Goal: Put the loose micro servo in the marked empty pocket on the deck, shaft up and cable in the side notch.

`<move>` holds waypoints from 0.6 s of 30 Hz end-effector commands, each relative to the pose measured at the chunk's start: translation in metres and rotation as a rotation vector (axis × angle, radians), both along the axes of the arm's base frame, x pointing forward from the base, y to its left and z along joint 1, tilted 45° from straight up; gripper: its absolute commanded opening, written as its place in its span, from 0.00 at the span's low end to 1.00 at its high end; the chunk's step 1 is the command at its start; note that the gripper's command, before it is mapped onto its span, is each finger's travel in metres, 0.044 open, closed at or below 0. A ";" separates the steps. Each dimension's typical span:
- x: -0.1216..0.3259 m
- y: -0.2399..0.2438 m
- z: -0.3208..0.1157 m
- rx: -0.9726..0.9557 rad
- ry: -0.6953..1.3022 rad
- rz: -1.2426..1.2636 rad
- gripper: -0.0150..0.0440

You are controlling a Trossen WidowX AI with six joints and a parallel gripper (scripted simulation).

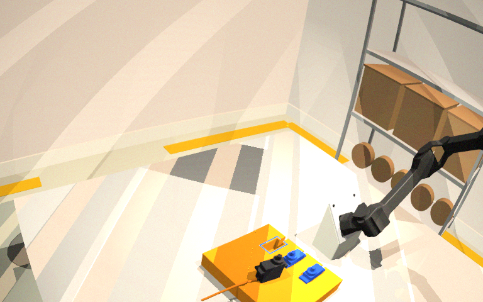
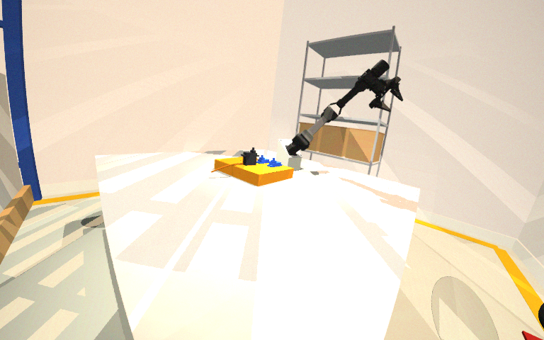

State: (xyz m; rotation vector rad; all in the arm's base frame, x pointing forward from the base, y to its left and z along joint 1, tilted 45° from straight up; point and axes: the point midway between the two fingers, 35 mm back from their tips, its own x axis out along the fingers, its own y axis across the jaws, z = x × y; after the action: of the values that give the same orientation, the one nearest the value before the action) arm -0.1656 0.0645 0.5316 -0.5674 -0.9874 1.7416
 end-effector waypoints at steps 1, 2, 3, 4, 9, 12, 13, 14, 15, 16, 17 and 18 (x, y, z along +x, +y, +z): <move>0.001 0.001 0.000 0.000 0.000 -0.003 0.98; 0.002 0.002 0.000 -0.002 0.004 -0.006 1.00; 0.004 0.003 0.000 -0.004 0.010 -0.011 1.00; 0.006 0.004 0.001 -0.005 0.014 -0.017 1.00; 0.012 0.008 0.001 -0.009 0.030 -0.035 1.00; 0.024 0.016 0.002 -0.021 0.055 -0.058 1.00; 0.030 0.020 0.003 -0.029 0.071 -0.070 1.00; 0.036 0.025 0.003 -0.038 0.088 -0.083 1.00; 0.039 0.026 0.003 -0.040 0.092 -0.085 1.00; 0.043 0.028 0.003 -0.041 0.098 -0.091 1.00; 0.046 0.030 0.003 -0.047 0.109 -0.098 1.00; 0.048 0.031 0.003 -0.046 0.109 -0.104 1.00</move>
State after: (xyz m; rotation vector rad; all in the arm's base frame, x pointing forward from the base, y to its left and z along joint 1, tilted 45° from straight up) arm -0.1341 0.0856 0.5354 -0.5518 -0.8854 1.6969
